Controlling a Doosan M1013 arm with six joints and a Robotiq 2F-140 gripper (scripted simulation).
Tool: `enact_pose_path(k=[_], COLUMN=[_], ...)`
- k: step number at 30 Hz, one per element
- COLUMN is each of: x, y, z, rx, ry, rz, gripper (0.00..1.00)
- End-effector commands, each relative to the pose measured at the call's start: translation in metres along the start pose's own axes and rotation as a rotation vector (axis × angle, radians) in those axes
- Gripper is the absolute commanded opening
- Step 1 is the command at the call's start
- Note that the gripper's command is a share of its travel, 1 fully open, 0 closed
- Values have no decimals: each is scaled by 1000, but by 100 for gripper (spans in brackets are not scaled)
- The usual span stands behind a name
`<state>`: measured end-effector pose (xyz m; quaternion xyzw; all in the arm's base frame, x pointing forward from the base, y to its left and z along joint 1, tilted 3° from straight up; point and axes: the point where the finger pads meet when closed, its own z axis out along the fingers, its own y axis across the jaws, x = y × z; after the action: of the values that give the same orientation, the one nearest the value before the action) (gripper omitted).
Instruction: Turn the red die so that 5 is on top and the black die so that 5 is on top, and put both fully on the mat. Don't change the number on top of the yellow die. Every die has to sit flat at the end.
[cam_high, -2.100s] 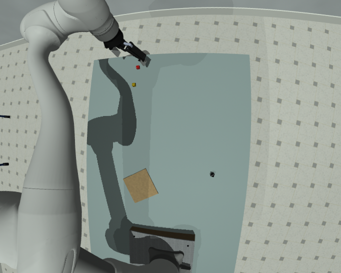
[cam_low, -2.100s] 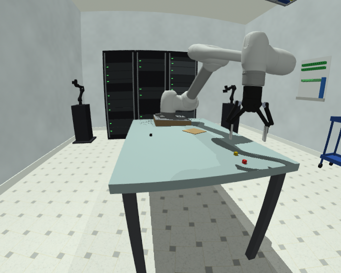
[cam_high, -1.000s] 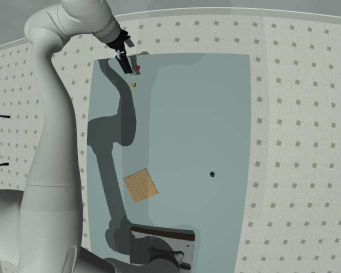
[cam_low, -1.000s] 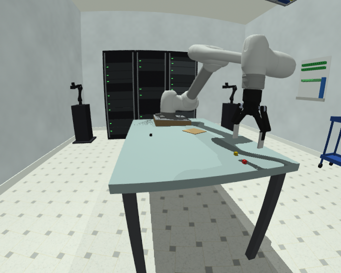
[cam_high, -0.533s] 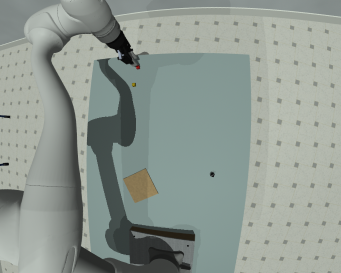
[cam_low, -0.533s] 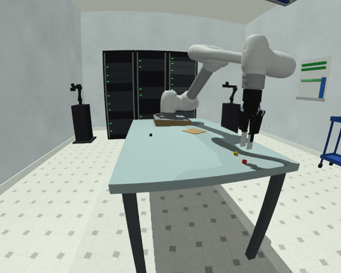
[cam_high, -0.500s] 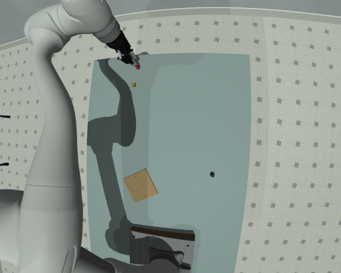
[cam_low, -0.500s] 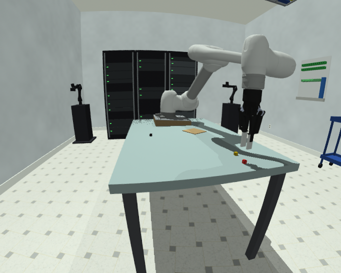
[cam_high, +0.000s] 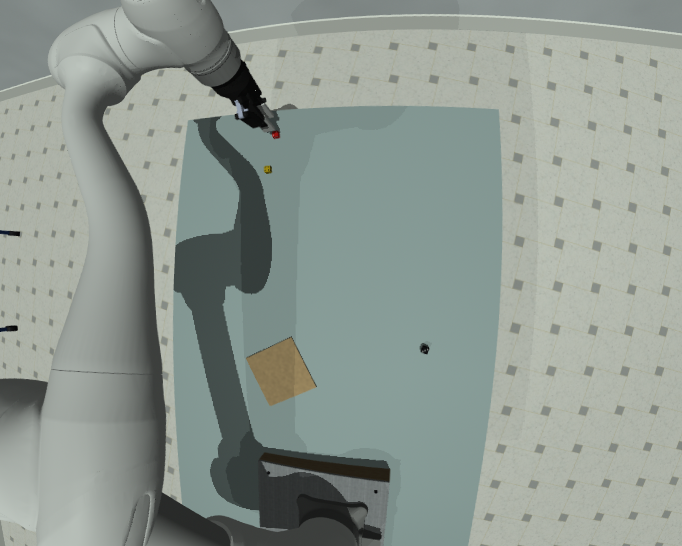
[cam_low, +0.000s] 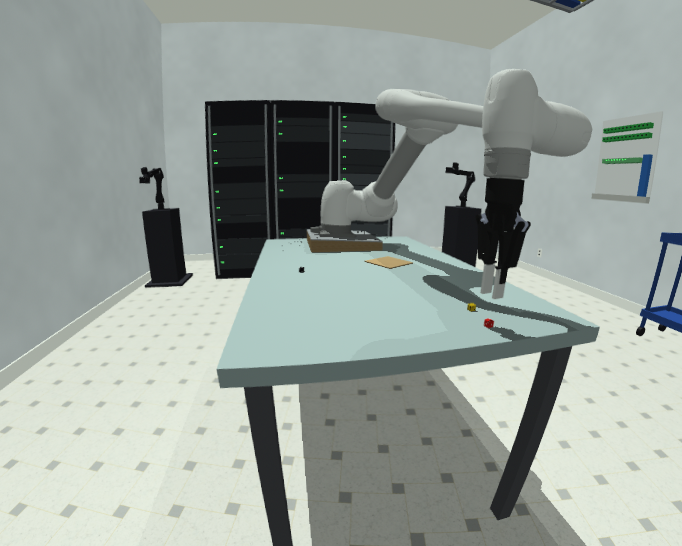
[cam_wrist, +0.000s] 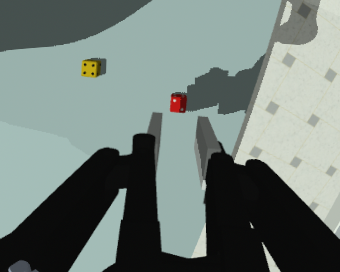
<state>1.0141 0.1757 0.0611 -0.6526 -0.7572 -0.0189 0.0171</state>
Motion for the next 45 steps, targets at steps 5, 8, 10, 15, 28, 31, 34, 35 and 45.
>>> enact_pose_path(k=[5,8,10,15,28,31,34,35,45], x=[0,0,0,0,0,0,0,0,0], y=[0,0,0,0,0,0,0,0,0], z=[0,0,0,1,10,14,19,20,33], rx=[0,0,0,0,0,0,0,0,0], ry=[0,0,0,0,0,0,0,0,0], rz=[0,0,0,0,0,0,0,0,0], gripper=[27,27,27,27,27,27,27,27,27])
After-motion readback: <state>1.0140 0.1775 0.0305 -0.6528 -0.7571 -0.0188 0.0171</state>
